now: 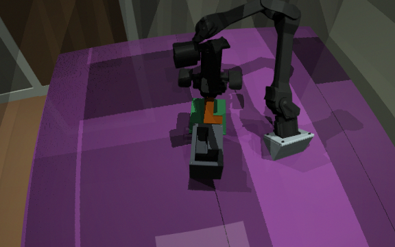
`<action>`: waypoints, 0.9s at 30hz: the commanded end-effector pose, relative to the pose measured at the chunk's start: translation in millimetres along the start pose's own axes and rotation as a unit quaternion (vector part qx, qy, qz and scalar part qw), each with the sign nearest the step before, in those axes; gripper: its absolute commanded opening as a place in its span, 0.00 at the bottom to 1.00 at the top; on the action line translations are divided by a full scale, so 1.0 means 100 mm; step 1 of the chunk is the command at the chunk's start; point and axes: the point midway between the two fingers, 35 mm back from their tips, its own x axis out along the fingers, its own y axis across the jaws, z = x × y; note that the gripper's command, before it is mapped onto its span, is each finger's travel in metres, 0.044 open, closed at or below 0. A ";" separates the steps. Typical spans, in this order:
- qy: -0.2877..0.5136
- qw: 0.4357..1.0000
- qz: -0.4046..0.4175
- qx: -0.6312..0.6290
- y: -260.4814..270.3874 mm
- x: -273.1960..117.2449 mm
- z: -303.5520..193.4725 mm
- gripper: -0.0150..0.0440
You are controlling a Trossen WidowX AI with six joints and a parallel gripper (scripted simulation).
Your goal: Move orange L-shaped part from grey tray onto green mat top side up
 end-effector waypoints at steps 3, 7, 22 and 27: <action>0.000 1.000 0.000 0.000 0.00 0.00 0.00 0.61; 0.000 1.000 0.000 0.000 0.00 0.00 0.00 0.79; 0.000 1.000 0.000 0.000 0.00 0.00 0.00 0.93; 0.000 1.000 0.000 0.000 0.00 0.00 0.00 0.93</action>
